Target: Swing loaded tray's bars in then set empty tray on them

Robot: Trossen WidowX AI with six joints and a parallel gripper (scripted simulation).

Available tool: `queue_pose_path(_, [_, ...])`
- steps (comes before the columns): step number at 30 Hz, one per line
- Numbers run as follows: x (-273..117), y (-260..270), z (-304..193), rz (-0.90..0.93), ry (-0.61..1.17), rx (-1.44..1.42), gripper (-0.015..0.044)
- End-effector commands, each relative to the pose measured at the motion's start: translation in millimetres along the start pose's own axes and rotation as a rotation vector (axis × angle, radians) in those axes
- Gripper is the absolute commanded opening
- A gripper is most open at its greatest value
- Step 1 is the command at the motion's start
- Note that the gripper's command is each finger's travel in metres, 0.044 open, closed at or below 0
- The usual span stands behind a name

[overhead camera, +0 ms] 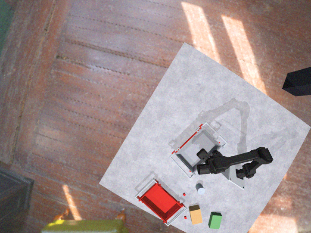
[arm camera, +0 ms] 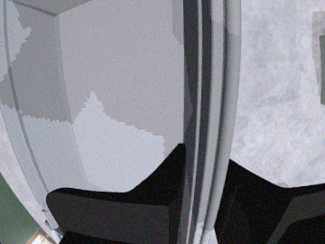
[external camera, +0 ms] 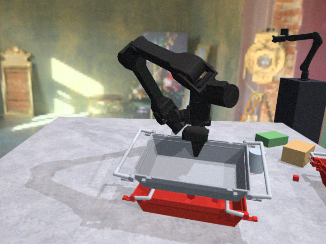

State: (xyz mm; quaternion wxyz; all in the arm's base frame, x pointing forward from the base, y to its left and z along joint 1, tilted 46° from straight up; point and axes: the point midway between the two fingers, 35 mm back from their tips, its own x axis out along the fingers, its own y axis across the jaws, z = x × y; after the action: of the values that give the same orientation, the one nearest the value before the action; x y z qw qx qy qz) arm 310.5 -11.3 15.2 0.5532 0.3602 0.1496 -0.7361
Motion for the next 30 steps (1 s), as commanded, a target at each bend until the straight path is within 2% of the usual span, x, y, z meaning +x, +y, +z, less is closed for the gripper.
queue_pose_path(1, [7.4,-4.6,1.0,-0.026,0.002,-0.004,0.0000])
queue_pose_path(30, [15.7,-7.9,0.8,-0.026,0.002,-0.004,0.0000])
